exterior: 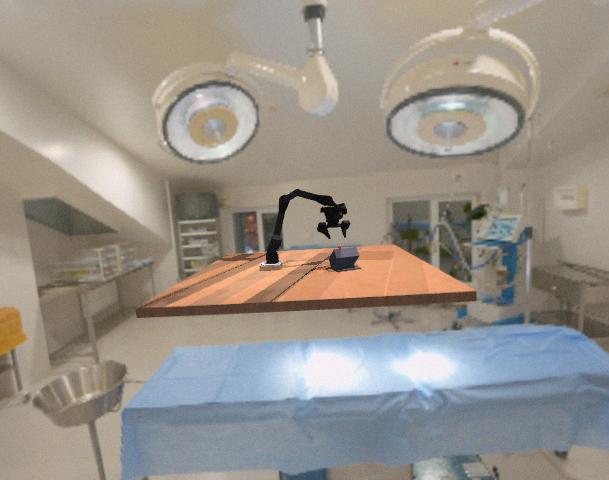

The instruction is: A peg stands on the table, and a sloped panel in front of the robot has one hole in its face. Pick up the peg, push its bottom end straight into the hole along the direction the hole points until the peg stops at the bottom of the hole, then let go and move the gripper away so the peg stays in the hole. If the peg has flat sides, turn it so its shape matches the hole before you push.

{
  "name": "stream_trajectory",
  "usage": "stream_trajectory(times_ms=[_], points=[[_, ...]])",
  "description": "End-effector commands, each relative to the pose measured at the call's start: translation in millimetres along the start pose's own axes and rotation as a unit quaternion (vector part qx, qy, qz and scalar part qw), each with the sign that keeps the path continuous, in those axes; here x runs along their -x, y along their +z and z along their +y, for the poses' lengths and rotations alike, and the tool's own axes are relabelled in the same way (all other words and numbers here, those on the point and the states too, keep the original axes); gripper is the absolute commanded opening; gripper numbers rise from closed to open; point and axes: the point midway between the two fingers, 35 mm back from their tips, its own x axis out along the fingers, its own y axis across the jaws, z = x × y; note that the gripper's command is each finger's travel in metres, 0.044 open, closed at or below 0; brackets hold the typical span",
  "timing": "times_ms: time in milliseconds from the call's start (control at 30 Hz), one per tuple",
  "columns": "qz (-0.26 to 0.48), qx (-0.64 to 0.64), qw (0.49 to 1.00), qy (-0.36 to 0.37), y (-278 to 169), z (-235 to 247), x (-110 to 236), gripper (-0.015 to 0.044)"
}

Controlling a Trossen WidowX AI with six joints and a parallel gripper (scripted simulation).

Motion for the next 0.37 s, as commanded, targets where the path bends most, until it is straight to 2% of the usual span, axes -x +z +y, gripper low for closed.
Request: stream_trajectory(times_ms=[0, 333], points=[[-0.001, -0.002, 1.000, 0.000, 0.1, -0.1, 6.1, 0.0440], [-0.001, -0.001, 1.000, 0.000, -0.1, 0.0, 19.6, 0.0440]])
